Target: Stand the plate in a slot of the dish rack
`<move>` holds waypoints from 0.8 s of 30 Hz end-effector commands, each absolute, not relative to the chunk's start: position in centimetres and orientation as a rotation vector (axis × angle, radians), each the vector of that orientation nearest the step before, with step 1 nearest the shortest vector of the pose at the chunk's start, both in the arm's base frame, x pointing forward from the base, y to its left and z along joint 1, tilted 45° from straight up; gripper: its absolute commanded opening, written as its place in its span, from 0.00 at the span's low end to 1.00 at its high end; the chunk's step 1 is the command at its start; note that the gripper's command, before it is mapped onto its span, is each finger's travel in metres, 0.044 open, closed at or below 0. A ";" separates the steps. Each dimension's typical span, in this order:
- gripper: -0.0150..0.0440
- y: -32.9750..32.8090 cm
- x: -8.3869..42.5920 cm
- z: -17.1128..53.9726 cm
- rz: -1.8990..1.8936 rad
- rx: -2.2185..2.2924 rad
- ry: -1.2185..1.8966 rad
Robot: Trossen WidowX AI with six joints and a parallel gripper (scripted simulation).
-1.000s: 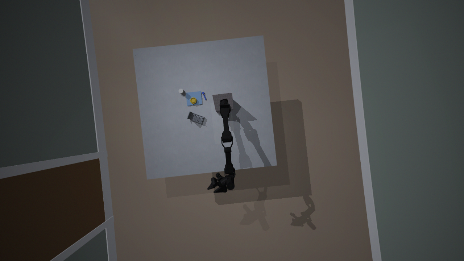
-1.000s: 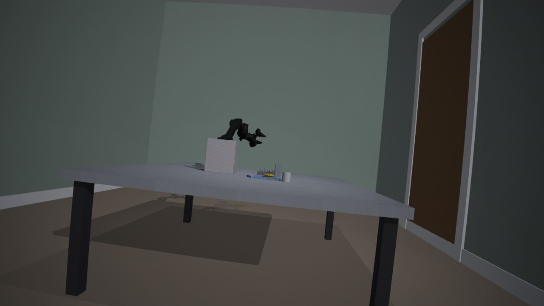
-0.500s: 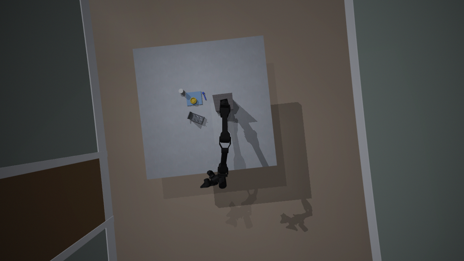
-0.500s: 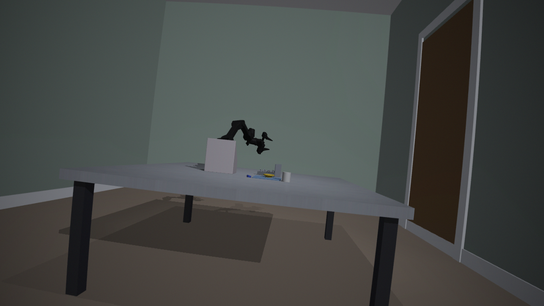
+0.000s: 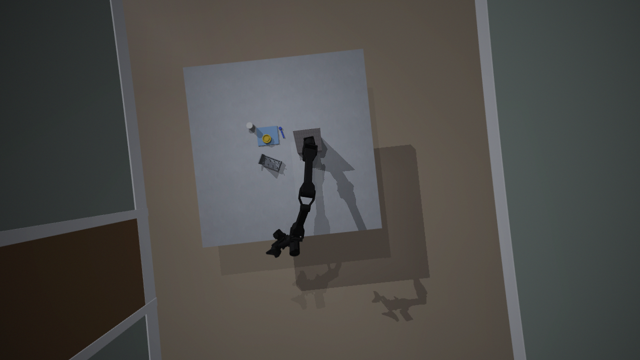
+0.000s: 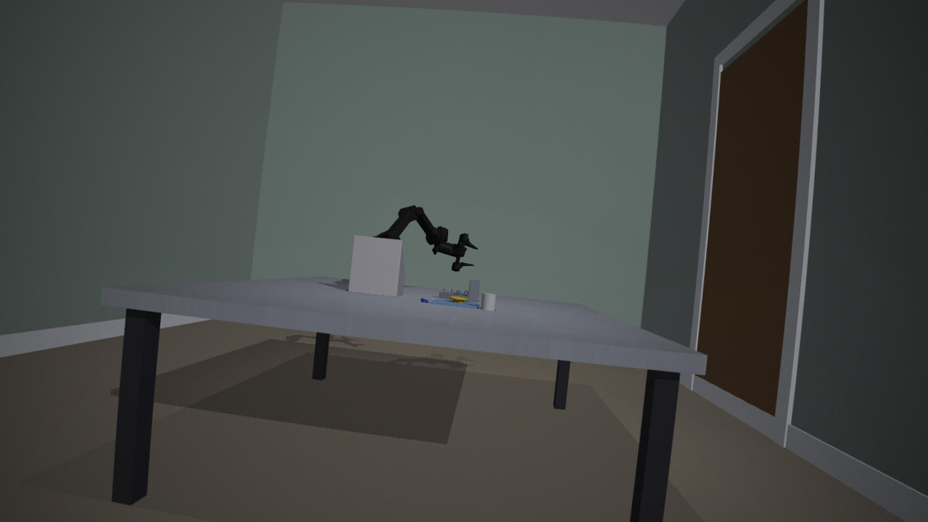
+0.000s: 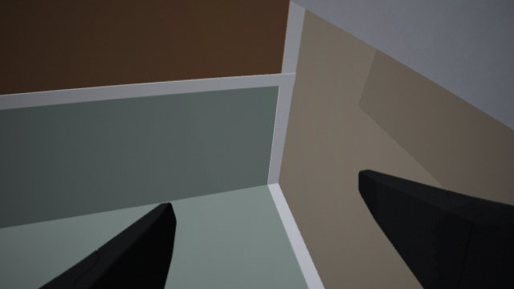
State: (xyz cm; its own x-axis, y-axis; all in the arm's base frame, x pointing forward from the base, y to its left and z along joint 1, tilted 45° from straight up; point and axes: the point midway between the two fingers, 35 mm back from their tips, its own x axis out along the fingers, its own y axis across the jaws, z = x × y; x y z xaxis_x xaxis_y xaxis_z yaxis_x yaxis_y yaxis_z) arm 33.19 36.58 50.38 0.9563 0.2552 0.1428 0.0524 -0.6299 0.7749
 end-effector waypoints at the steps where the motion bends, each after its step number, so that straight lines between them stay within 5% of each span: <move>1: 0.93 35.9 35.5 48.4 0.251 2.107 0.206; 24: 0.93 28.9 46.1 36.9 -0.009 1.384 0.297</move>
